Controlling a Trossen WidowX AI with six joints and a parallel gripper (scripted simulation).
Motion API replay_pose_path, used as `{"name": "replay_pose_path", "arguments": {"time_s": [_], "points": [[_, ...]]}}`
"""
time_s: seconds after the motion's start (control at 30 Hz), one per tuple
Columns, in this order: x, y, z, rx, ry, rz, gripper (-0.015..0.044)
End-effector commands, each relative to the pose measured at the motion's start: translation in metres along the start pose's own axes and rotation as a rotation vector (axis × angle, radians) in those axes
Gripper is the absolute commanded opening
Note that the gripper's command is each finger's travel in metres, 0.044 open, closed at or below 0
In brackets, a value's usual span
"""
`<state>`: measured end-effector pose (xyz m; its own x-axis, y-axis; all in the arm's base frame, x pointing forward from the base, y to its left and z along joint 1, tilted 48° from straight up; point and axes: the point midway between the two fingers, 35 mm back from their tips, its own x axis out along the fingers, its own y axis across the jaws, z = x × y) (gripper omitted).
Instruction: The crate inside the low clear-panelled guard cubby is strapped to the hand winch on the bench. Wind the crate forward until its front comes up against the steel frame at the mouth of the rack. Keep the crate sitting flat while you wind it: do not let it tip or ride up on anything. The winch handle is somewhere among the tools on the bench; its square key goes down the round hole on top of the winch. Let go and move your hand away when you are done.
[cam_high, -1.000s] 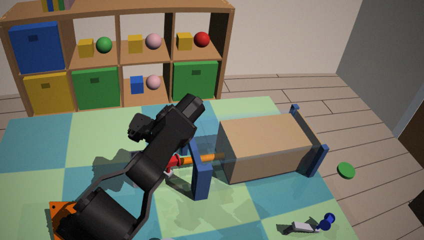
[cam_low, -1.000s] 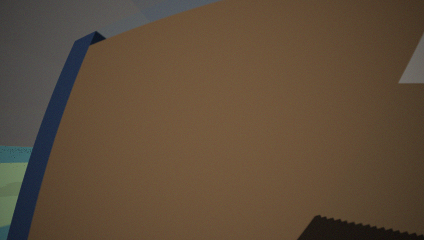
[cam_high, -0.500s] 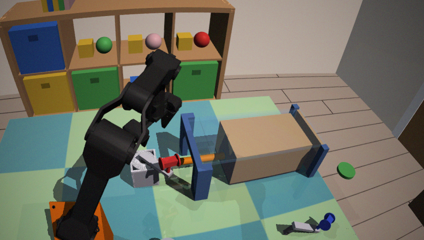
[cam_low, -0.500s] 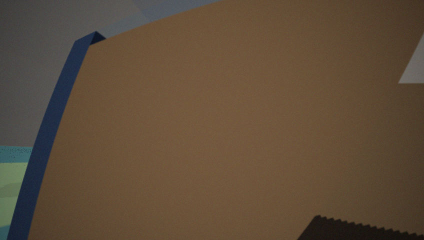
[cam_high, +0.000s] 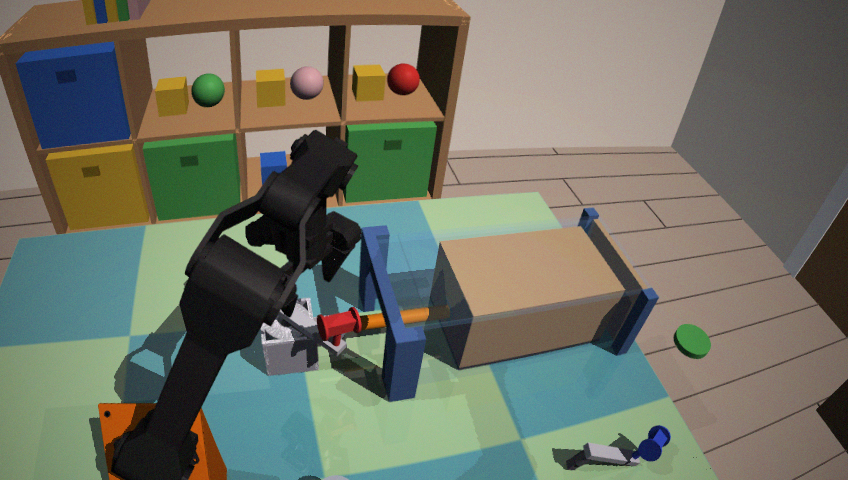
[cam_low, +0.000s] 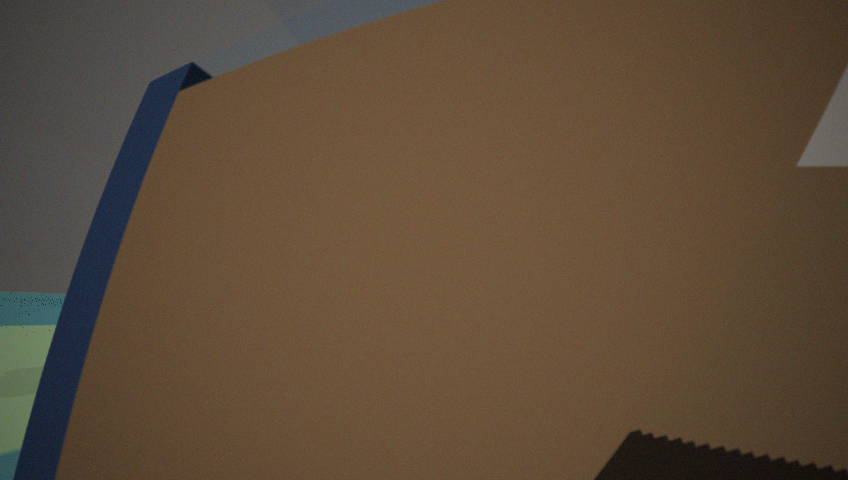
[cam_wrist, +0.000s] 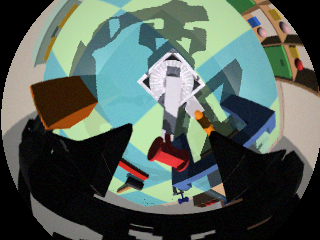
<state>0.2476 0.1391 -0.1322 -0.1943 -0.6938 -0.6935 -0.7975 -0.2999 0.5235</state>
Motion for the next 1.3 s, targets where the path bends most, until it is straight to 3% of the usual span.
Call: {"name": "replay_pose_path", "arguments": {"time_s": [0.0, 0.17, 0.53, 1.23, 1.27], "points": [[0.014, 0.001, 0.001, -0.008, 0.006, 0.004, 0.0440], [0.047, 0.001, -0.001, -0.008, 0.007, 0.004, 0.0440], [0.069, 0.001, -0.002, -0.007, 0.008, 0.004, 0.0440], [0.085, 0.001, -0.002, -0.008, 0.008, 0.005, 0.0440], [0.080, 0.000, -0.003, 0.002, 0.003, -0.005, 0.0414]]}}
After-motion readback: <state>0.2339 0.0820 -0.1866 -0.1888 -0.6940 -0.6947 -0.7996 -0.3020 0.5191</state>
